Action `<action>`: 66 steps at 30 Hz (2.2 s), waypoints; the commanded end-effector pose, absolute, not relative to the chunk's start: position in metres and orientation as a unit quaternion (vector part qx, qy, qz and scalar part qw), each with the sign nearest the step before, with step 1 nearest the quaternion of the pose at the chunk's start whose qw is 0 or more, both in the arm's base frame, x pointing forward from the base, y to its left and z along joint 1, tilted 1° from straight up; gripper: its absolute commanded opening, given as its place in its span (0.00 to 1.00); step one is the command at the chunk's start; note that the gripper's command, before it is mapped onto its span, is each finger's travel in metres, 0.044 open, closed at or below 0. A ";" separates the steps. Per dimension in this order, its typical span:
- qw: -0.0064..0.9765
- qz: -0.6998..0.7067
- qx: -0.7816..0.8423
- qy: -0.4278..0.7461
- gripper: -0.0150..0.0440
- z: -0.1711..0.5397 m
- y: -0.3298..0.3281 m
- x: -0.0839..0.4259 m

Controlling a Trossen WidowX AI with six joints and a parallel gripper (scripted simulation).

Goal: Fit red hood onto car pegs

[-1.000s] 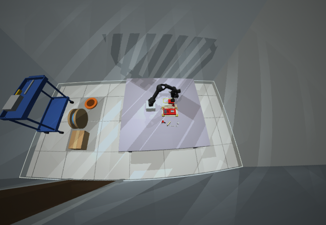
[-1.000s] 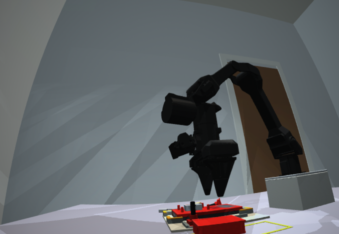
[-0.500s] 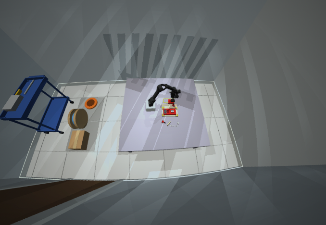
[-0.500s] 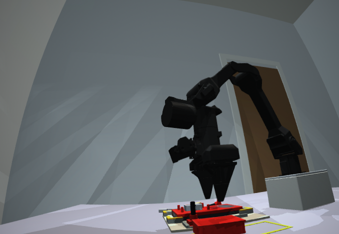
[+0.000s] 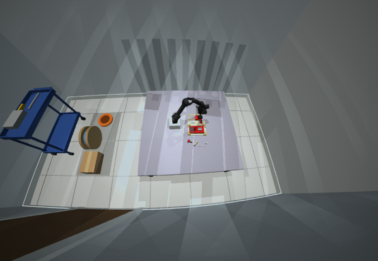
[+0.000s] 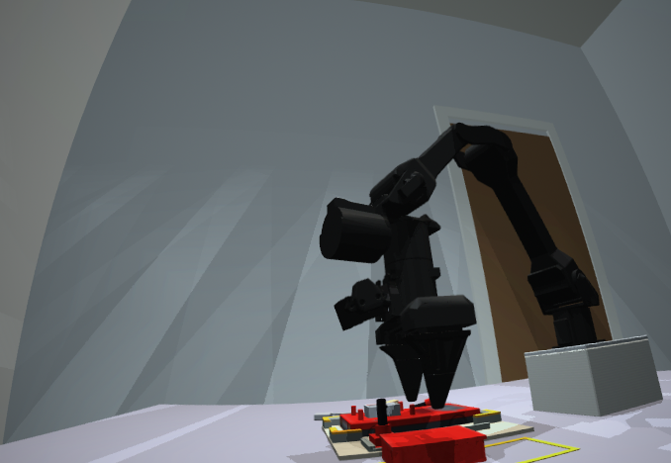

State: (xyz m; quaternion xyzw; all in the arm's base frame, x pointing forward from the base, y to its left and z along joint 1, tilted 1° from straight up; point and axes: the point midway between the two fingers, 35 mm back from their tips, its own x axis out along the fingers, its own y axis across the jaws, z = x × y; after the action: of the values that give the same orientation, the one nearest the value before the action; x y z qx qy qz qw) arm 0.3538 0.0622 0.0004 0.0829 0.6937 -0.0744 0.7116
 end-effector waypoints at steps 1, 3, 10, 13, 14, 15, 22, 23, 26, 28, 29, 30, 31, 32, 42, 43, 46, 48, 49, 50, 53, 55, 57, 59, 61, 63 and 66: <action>0.710 -0.079 0.083 0.695 1.00 -0.004 0.062 0.352; 0.710 -0.079 0.083 0.695 1.00 -0.005 0.062 0.352; 0.710 -0.079 0.083 0.695 1.00 -0.009 0.062 0.352; 0.710 -0.079 0.083 0.695 1.00 -0.011 0.062 0.352; 0.710 -0.079 0.083 0.695 1.00 -0.012 0.062 0.352; 0.710 -0.079 0.083 0.695 1.00 -0.012 0.062 0.352; 0.710 -0.079 0.083 0.695 1.00 -0.016 0.062 0.352; 0.710 -0.079 0.083 0.695 1.00 -0.017 0.062 0.352; 0.710 -0.079 0.083 0.695 1.00 -0.019 0.062 0.351; 0.710 -0.079 0.083 0.695 1.00 -0.020 0.062 0.351; 0.710 -0.079 0.083 0.695 1.00 -0.021 0.062 0.351; 0.710 -0.079 0.083 0.695 1.00 -0.021 0.062 0.351; 0.710 -0.079 0.083 0.695 1.00 -0.022 0.062 0.351; 0.710 -0.079 0.083 0.695 1.00 -0.022 0.062 0.351; 0.710 -0.079 0.083 0.695 1.00 -0.028 0.062 0.350; 0.710 -0.079 0.083 0.695 1.00 -0.028 0.062 0.350; 0.710 -0.079 0.083 0.695 1.00 -0.029 0.062 0.350; 0.710 -0.079 0.083 0.695 1.00 -0.029 0.062 0.350; 0.710 -0.079 0.083 0.695 1.00 -0.030 0.062 0.350; 0.710 -0.079 0.083 0.695 1.00 -0.030 0.062 0.350; 0.710 -0.079 0.083 0.695 1.00 -0.032 0.062 0.350; 0.710 -0.079 0.083 0.695 1.00 -0.033 0.062 0.350; 0.710 -0.079 0.083 0.695 1.00 -0.034 0.062 0.350; 0.710 -0.079 0.083 0.695 1.00 -0.035 0.062 0.350; 0.710 -0.079 0.083 0.695 1.00 -0.036 0.062 0.350; 0.710 -0.079 0.083 0.695 1.00 -0.037 0.062 0.350; 0.710 -0.079 0.083 0.695 1.00 -0.038 0.062 0.350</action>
State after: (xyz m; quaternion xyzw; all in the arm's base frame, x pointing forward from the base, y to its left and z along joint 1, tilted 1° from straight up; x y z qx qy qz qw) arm 0.3516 0.0630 -0.0354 0.0827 0.6944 -0.0746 0.7109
